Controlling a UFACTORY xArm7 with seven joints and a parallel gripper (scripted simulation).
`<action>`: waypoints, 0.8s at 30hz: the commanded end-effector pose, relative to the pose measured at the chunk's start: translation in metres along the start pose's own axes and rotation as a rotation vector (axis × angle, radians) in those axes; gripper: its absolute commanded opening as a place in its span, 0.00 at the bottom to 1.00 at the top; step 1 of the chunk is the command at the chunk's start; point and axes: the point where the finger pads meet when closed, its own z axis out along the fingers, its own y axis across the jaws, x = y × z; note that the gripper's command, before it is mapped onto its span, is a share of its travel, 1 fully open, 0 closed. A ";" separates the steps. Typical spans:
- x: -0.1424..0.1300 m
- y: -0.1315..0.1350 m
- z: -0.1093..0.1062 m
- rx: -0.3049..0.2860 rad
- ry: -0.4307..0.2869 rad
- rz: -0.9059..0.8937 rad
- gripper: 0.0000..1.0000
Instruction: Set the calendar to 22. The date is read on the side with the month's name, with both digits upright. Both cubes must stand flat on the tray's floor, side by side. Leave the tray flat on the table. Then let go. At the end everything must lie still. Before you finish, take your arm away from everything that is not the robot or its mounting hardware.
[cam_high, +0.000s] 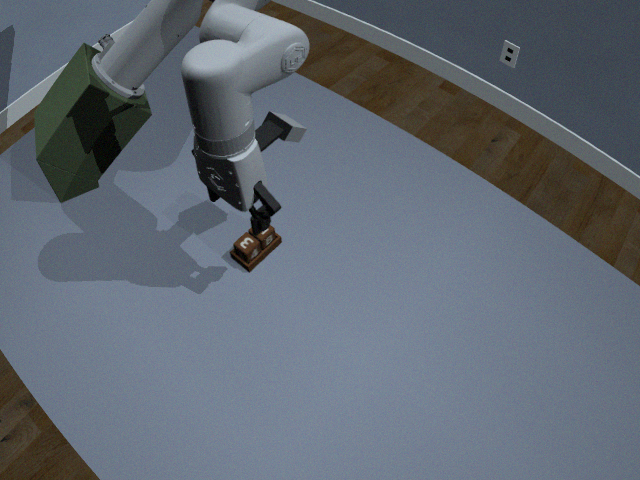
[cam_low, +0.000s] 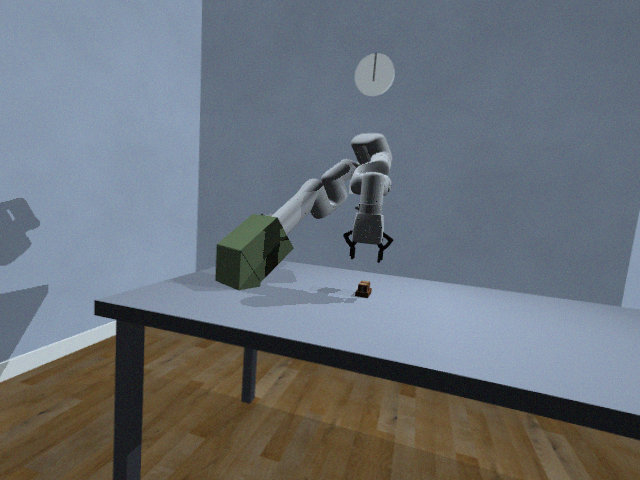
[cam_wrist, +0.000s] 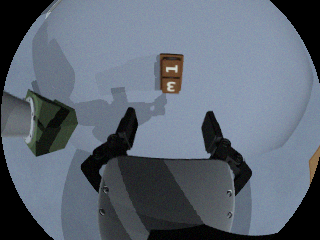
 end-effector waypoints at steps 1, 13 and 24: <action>-0.001 0.001 -0.007 -0.004 -0.003 0.000 1.00; -0.001 0.001 -0.050 -0.004 -0.003 0.000 1.00; -0.001 0.001 -0.066 -0.004 -0.003 0.000 1.00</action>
